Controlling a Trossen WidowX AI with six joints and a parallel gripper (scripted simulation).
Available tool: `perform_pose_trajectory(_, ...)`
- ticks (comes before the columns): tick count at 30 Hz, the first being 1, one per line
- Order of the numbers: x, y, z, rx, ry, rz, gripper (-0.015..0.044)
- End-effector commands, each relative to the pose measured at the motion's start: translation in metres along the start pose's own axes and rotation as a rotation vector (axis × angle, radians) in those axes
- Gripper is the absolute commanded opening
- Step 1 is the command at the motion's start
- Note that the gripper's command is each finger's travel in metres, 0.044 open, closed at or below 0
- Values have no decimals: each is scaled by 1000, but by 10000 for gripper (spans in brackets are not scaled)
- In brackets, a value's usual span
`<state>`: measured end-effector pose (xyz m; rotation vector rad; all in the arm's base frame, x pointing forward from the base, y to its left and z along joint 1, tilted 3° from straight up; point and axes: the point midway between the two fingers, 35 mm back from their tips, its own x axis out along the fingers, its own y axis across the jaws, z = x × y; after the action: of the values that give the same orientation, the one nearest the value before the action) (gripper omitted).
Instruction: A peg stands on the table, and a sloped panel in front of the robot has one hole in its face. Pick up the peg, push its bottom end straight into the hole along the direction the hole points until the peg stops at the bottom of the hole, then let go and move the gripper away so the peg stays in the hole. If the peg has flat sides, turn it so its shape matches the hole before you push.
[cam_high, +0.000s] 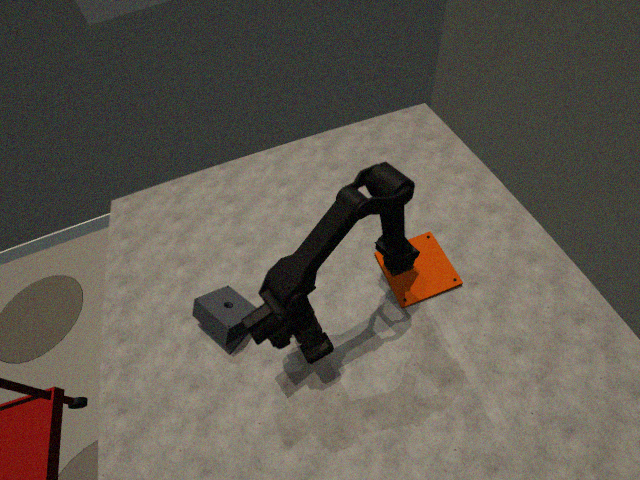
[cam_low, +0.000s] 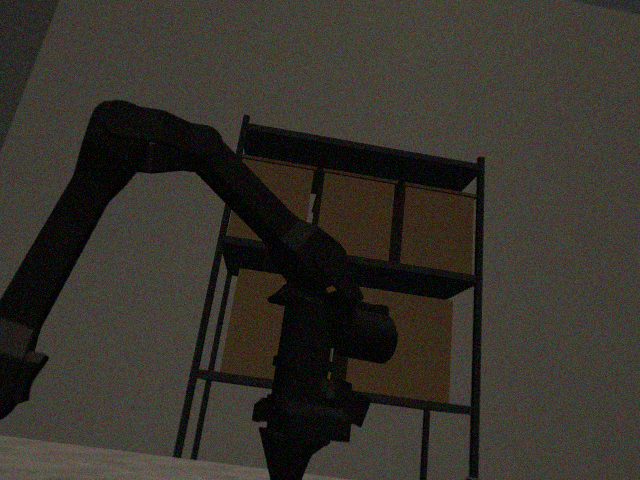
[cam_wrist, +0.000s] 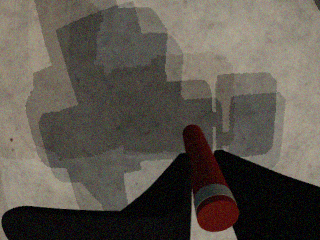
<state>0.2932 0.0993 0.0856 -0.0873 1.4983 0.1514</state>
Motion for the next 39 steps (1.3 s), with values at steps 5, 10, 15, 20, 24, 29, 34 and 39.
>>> perform_pose_trajectory(5, -22, 0, 3, 1, -5, 2, 0)
perform_pose_trajectory(10, -40, 0, 4, 2, -5, 3, 0)
perform_pose_trajectory(15, -57, 0, 4, 3, -4, 4, 0)
perform_pose_trajectory(20, -74, -1, 4, 4, -4, 5, 0)
perform_pose_trajectory(24, -78, -2, 4, 8, -5, 7, 0)
perform_pose_trajectory(29, -78, -6, 6, 40, -12, 21, 0)
perform_pose_trajectory(34, -78, -10, 10, 81, -22, 39, 0)
perform_pose_trajectory(39, -78, -15, 13, 122, -32, 58, 0)
